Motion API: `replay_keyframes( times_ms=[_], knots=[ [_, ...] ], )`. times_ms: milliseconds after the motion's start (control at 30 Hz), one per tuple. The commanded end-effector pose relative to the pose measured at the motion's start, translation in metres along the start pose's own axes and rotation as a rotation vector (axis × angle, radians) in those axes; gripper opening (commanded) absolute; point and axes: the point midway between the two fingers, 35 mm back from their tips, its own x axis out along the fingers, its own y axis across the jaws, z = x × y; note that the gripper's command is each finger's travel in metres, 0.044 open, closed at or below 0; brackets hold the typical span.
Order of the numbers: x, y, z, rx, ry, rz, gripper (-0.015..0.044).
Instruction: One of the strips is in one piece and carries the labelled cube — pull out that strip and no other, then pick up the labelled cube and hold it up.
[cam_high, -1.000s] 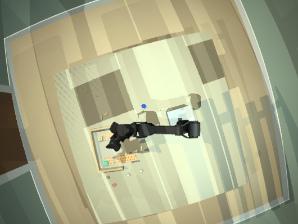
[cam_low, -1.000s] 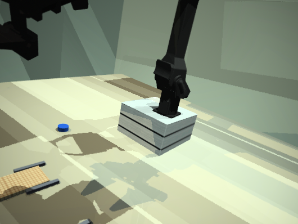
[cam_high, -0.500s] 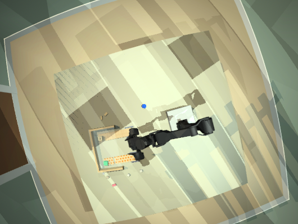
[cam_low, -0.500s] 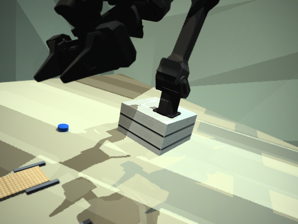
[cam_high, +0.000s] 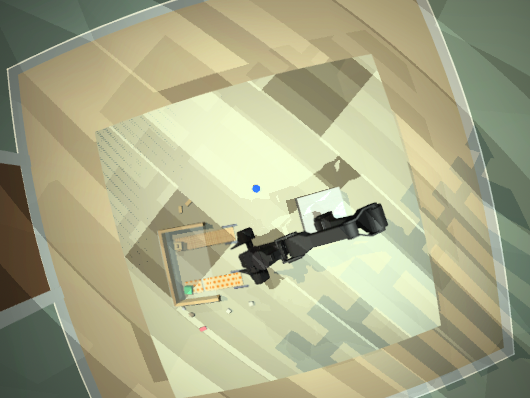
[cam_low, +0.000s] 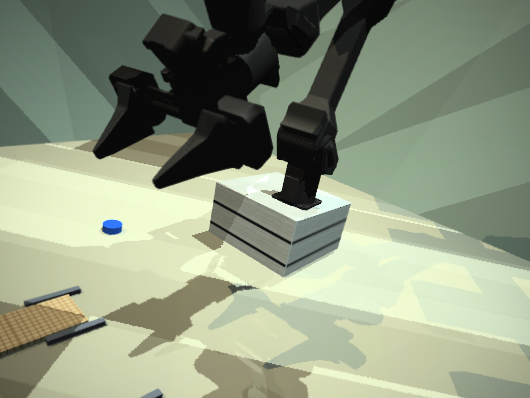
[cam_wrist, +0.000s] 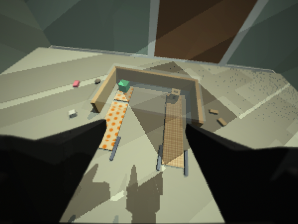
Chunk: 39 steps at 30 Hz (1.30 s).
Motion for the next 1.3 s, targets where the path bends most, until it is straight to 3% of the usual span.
replay_keyframes(
  times_ms=[0,133,233,633,833,1267],
  knots=[
    [0.000,0.000,-0.002,-0.011,0.002,-0.005,0.0400],
    [0.000,0.000,-0.002,-0.011,0.002,-0.005,0.0400],
    [0.009,-0.005,-0.002,-0.007,0.077,-0.018,0.0321],
    [0.079,-0.052,-0.035,0.064,0.680,-0.082,0.0006],
    [0.101,-0.074,-0.061,0.113,0.940,-0.086,0.0000],
    [0.105,-0.077,-0.065,0.116,0.955,-0.086,0.0000]
  ],
)
